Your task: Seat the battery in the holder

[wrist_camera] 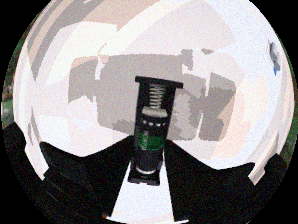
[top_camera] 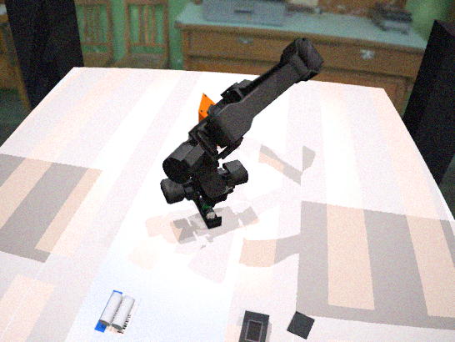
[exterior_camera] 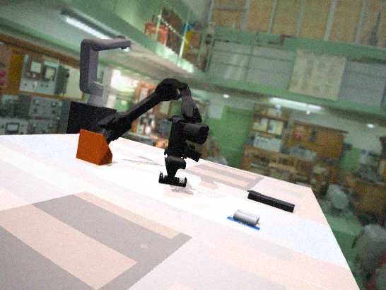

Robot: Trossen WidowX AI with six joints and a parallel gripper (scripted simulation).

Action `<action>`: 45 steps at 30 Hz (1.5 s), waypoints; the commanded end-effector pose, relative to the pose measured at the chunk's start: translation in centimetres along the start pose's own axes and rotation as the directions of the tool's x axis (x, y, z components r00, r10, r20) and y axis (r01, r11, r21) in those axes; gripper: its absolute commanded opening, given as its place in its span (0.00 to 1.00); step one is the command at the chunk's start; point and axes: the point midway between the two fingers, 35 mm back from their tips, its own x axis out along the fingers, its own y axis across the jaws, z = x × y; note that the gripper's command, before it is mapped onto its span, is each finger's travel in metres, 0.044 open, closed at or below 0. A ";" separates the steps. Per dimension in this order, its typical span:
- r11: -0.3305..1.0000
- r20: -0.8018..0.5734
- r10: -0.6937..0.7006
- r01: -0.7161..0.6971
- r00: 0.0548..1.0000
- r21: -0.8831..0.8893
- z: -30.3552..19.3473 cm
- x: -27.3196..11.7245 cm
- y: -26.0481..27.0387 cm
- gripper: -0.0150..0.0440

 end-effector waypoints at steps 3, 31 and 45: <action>1.000 -0.001 0.000 0.000 1.000 -0.001 0.0 -0.6 0.0 0.54; 1.000 -0.003 -0.002 0.002 1.000 0.001 -0.2 -8.7 0.4 1.00; 1.000 -0.003 -0.002 0.002 1.000 0.001 -0.2 -8.7 0.4 1.00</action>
